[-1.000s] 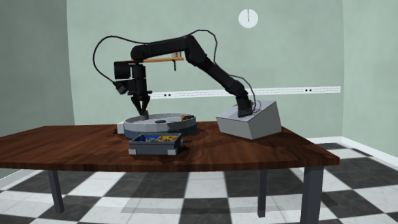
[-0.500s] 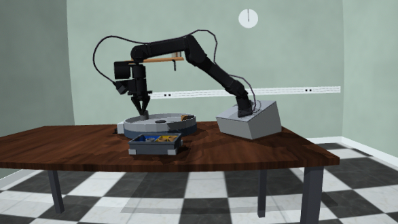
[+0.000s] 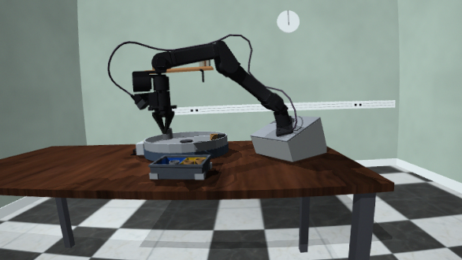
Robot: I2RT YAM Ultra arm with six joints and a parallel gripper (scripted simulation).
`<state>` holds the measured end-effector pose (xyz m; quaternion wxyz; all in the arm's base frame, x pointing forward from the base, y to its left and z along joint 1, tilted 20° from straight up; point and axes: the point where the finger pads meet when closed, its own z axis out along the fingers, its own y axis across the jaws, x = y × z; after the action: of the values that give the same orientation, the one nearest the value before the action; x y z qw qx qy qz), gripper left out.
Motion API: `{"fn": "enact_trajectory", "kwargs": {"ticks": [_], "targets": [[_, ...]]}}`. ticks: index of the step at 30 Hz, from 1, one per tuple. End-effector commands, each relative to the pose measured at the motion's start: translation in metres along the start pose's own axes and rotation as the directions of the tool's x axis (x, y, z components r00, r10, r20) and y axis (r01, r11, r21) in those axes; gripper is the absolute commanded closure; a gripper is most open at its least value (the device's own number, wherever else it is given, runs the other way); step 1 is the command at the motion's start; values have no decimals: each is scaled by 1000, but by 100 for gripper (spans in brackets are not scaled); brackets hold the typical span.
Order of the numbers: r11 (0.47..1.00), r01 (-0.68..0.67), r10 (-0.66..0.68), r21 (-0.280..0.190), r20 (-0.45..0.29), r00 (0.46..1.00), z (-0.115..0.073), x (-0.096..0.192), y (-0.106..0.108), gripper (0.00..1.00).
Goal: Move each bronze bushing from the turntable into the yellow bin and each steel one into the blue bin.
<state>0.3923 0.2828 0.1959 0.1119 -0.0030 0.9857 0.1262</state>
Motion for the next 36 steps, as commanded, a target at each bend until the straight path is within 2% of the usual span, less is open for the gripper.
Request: {"fn": "enact_trajectory", "kwargs": {"ticks": [1,5,9,36], "targets": [[1000,0,0,-9,29,1000,-14,-2,5,100],[1000,3,-3,-8,26,1000,-12,-1,7,100],[1000,-5,5,-16,42,999,-21,-5,4,100],[1000,-5,6,-17,41,999,-21,-5,4,100]]}}
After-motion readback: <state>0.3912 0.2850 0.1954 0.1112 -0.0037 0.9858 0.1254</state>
